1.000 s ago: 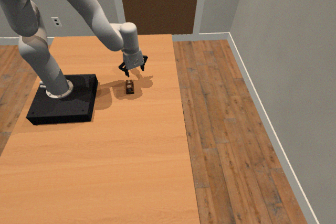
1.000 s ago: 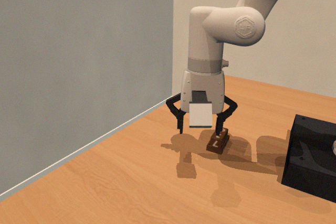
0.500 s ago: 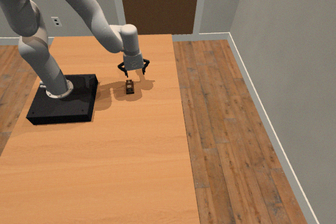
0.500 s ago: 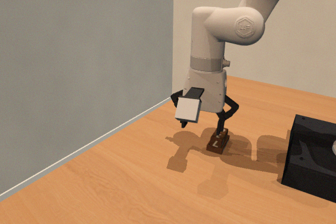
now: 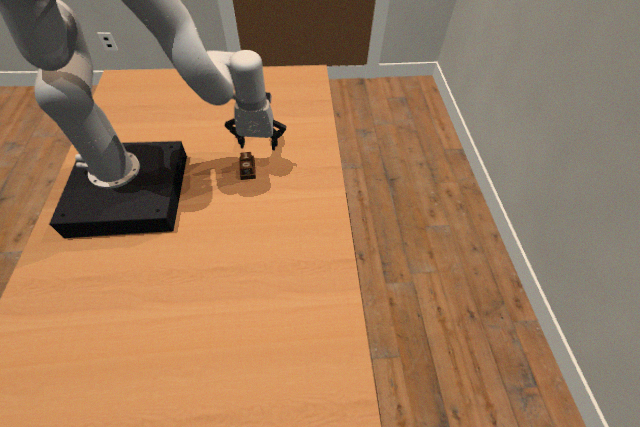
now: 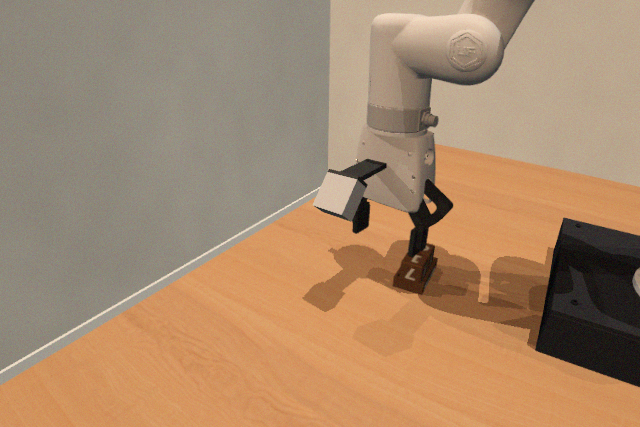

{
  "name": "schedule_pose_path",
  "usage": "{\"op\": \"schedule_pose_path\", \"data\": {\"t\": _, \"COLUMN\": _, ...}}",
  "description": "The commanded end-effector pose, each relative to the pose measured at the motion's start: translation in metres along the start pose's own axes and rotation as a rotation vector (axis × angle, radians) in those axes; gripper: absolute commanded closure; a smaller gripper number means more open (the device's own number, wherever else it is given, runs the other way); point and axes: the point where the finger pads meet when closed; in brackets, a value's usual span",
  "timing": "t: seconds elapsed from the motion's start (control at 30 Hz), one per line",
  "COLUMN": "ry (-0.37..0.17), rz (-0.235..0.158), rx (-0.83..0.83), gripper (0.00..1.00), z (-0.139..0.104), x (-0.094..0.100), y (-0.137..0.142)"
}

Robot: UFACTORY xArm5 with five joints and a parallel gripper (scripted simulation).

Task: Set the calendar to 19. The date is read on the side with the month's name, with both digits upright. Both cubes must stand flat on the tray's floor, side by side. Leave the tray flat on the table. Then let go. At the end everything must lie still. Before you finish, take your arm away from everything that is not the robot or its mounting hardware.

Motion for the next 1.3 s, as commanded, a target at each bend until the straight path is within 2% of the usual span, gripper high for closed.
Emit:
{"op": "schedule_pose_path", "data": {"t": 0.0, "ry": 0.002, "rz": -0.003, "rx": -0.114, "gripper": 0.00, "z": -0.002, "x": 0.001, "y": 0.002}}
{"op": "schedule_pose_path", "data": {"t": 0.2, "ry": 0.002, "rz": -0.003, "rx": -0.154, "gripper": 0.00, "z": -0.009, "x": 0.001, "y": 0.006}}
{"op": "schedule_pose_path", "data": {"t": 0.4, "ry": 0.002, "rz": -0.003, "rx": -0.376, "gripper": 0.00, "z": -0.015, "x": 0.001, "y": 0.008}}
{"op": "schedule_pose_path", "data": {"t": 0.67, "ry": 0.002, "rz": -0.003, "rx": -0.416, "gripper": 0.00, "z": -0.022, "x": 0.001, "y": 0.011}}
{"op": "schedule_pose_path", "data": {"t": 0.87, "ry": 0.002, "rz": -0.004, "rx": -0.638, "gripper": 0.00, "z": -0.028, "x": 0.001, "y": 0.014}}
{"op": "schedule_pose_path", "data": {"t": 1.1, "ry": 0.002, "rz": -0.004, "rx": -0.658, "gripper": 0.00, "z": -0.035, "x": 0.001, "y": 0.017}}
{"op": "schedule_pose_path", "data": {"t": 1.27, "ry": 0.003, "rz": -0.004, "rx": -0.831, "gripper": 0.00, "z": -0.039, "x": 0.002, "y": 0.019}}
Point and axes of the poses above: the point where the finger pads meet when closed, its own x axis back along the fingers, its own y axis across the jaws, z = x × y, and after that the axes turned 9 degrees about -x, right-handed
